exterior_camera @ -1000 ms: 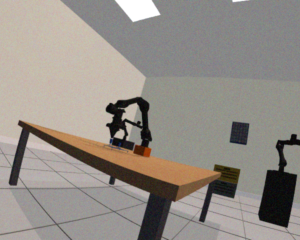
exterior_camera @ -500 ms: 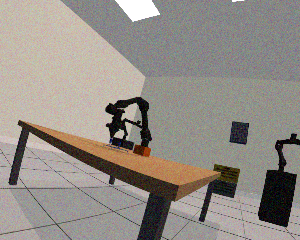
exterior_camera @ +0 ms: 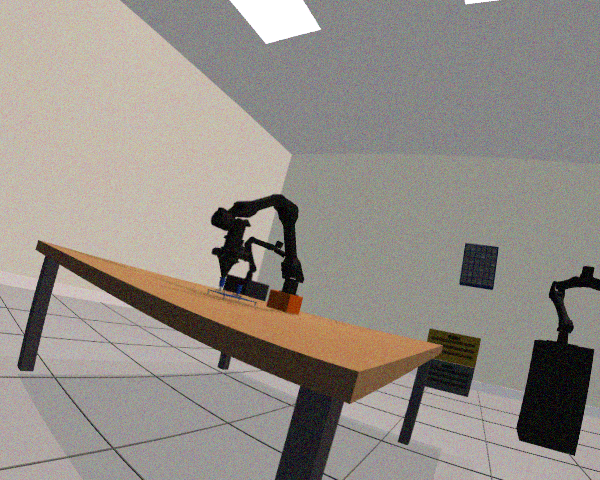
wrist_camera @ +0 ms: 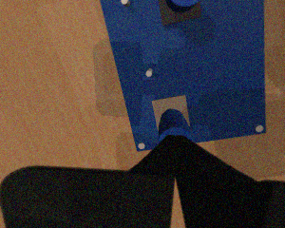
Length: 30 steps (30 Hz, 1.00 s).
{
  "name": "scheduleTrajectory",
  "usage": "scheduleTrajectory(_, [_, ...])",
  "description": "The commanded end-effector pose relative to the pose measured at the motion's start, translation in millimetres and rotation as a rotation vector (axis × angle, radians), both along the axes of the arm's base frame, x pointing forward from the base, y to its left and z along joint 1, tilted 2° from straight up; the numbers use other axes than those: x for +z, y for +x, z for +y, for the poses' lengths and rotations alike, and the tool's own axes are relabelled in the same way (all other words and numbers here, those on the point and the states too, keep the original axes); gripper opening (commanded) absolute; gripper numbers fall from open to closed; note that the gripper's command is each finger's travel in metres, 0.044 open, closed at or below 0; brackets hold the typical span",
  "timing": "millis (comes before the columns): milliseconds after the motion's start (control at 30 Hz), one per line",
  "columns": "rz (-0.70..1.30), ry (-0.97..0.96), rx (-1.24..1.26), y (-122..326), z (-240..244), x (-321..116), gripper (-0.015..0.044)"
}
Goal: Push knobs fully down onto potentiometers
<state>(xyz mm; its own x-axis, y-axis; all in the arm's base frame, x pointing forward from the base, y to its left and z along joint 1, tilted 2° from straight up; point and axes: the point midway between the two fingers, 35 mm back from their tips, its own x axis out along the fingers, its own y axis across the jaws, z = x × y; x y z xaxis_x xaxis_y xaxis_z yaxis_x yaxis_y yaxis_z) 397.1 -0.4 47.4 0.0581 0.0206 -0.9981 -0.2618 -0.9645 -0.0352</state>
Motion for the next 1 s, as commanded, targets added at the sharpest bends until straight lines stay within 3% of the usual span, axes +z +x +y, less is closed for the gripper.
scheduleTrajectory(0, [-0.001, 0.003, 0.004, 0.1, 0.6, 0.2, 0.0])
scheduleTrajectory(967, [-0.001, 0.003, 0.004, 0.4, 0.7, -3.8, 0.0])
